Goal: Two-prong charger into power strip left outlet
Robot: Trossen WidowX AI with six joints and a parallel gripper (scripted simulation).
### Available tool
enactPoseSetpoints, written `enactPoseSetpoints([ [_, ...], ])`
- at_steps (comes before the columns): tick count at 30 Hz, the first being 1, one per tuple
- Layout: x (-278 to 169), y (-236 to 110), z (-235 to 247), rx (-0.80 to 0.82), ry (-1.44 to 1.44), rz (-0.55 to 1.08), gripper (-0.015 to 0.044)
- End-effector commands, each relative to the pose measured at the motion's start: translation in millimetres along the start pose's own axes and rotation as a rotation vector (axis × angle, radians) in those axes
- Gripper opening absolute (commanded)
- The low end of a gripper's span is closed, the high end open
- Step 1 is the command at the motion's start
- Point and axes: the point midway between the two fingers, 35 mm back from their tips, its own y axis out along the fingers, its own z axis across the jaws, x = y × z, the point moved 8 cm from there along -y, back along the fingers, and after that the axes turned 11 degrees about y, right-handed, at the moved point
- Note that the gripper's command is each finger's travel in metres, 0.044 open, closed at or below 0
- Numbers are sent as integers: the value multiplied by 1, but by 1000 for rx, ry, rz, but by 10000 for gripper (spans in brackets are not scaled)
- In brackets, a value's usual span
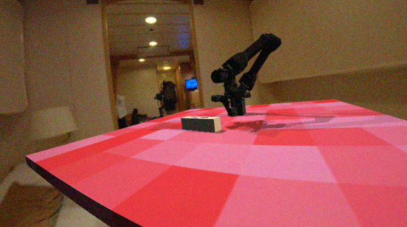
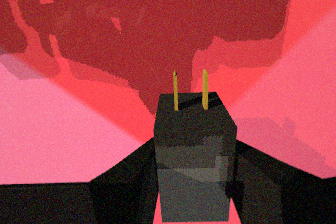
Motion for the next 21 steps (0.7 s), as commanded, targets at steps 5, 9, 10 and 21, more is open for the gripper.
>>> enactPoseSetpoints([
  [5,-2,3,-11,8,147,-3,0],
  [9,-4,5,-16,13,219,-1,0],
  [10,-4,6,-17,14,237,-1,0],
  [21,-10,12,-29,26,437,4,0],
])
